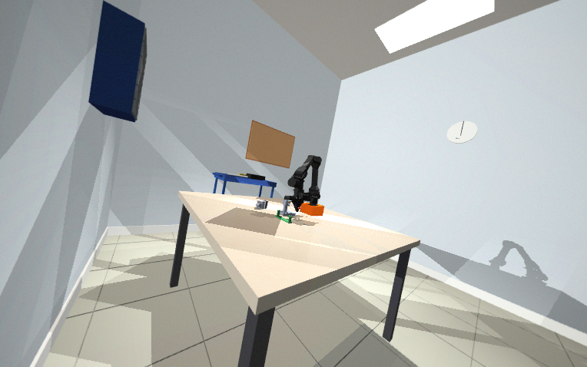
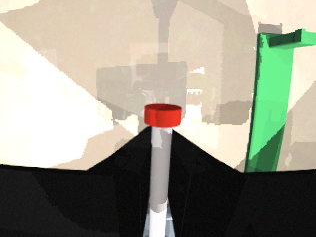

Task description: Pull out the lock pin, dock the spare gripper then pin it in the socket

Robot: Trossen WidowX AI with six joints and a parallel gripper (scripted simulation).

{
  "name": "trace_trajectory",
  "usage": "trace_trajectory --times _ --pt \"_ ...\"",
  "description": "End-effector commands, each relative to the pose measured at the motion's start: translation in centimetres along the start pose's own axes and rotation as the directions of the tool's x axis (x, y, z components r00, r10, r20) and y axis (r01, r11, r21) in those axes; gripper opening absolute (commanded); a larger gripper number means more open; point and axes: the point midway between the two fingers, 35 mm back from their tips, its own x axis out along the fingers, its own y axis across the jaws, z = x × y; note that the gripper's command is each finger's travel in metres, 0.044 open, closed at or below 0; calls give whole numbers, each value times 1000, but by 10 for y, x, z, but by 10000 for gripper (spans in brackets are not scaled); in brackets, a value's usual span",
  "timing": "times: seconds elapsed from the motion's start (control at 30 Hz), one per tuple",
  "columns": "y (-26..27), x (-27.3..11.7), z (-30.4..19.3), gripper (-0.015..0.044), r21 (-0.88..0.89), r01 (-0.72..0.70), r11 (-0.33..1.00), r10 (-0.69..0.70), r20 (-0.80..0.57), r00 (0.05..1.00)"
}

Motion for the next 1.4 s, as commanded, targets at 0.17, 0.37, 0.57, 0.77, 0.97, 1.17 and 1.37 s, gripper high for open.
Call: trace_trajectory --times 0.17,0.37,0.57,0.77,0.97,1.17,1.37 --pt "-2 0 7 0 2 -1 1000 1 -5 1000" --pt "-2 0 12 0 2 -5 1000 5 -6 1000" --pt "-2 0 16 0 3 -8 1000 8 -6 1000" --pt "-2 -1 20 0 3 -12 1000 12 -7 1000" --pt "-2 -1 25 0 4 -16 1000 16 -8 1000" --pt "-2 -2 29 0 5 -20 1000 20 -9 1000" --pt "-2 -2 33 0 5 -23 1000 23 -10 1000"
